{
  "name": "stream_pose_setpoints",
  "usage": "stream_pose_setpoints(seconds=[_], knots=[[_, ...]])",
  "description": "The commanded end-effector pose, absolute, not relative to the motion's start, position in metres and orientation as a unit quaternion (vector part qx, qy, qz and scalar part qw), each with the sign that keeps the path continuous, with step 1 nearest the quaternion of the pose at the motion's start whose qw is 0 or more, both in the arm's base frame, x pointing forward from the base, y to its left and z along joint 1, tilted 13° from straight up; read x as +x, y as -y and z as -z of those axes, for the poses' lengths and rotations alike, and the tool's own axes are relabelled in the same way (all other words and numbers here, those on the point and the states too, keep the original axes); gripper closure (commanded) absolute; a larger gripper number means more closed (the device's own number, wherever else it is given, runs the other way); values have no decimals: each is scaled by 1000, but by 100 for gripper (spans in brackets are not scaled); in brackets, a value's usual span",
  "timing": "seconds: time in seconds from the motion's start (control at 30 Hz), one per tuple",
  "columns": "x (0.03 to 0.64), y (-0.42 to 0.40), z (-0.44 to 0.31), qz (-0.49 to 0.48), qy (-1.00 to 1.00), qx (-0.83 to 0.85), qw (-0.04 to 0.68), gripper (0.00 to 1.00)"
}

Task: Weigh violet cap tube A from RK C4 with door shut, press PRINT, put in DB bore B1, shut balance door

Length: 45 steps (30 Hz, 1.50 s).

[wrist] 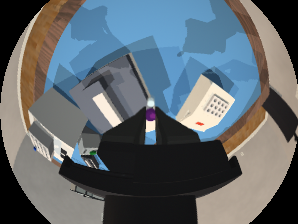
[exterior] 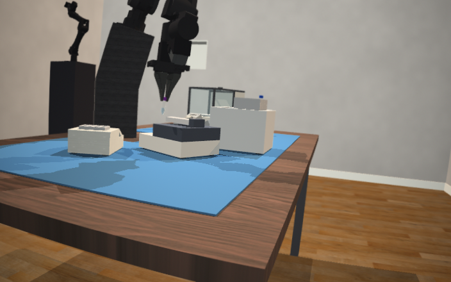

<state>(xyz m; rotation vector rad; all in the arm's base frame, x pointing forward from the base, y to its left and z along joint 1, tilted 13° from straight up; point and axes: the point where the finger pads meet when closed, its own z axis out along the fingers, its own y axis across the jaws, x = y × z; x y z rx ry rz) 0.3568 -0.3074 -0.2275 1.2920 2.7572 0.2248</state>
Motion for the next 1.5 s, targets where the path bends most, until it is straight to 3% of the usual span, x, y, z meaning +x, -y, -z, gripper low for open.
stream_pose_setpoints(seconds=[0.0,0.67,0.83,1.47], knots=[[331,324,240,-74,-894,440,43,91],[211,378,282,-110,-801,587,34,91],[233,391,262,-99,-811,573,56,91],[222,377,271,-107,-803,585,41,91]])
